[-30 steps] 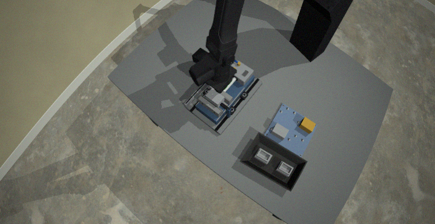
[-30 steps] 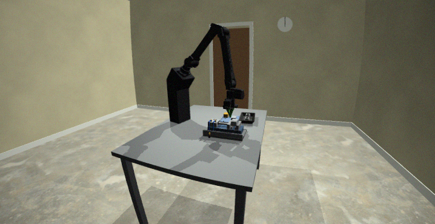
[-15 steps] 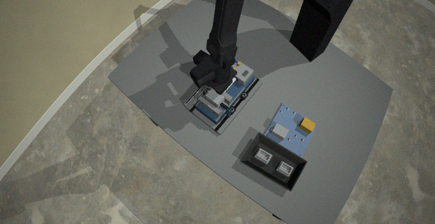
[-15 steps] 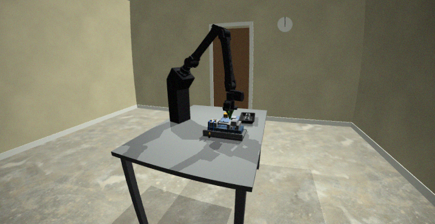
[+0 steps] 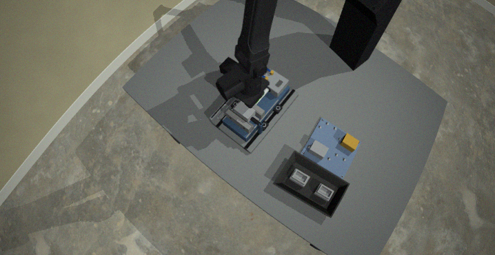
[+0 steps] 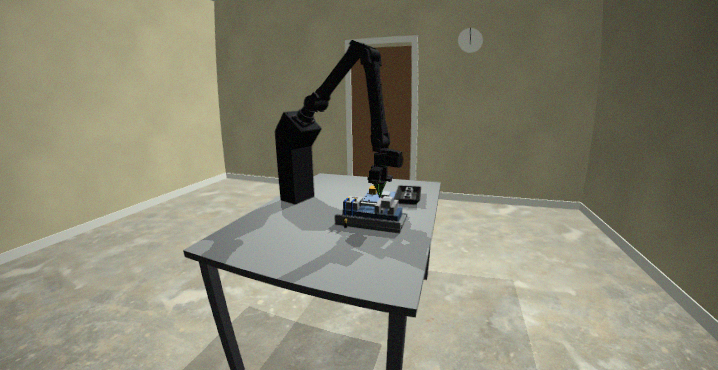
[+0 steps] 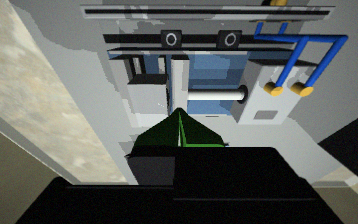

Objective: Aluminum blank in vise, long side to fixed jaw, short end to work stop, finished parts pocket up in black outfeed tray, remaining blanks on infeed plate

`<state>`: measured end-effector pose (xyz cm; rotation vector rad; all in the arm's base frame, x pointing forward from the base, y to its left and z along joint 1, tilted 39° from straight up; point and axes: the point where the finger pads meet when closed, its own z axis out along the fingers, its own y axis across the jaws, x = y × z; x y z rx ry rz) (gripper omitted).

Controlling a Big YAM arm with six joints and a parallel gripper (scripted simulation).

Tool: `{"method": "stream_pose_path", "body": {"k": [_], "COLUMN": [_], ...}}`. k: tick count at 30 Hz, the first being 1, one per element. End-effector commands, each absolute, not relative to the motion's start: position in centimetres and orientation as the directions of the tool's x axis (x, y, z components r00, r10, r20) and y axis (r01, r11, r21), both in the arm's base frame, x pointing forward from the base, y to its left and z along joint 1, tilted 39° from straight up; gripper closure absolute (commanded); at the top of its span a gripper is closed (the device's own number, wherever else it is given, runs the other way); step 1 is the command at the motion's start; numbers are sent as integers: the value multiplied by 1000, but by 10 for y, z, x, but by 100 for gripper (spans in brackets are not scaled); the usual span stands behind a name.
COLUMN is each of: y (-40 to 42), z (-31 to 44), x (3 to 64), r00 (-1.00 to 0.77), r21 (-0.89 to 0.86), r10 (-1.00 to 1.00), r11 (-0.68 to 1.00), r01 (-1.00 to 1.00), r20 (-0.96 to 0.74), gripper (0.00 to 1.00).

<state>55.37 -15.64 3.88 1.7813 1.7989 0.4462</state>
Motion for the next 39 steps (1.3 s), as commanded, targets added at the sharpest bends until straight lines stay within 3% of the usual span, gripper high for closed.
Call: {"method": "stream_pose_path", "body": {"k": [1, 39], "y": [-167, -171], "z": [39, 43], "x": [553, 555], "r00": [57, 51], "r21": [601, 599], "r10": [986, 986], "r11": [50, 56], "r01": [797, 799], "r20": [-158, -160], "gripper": [100, 100]}}
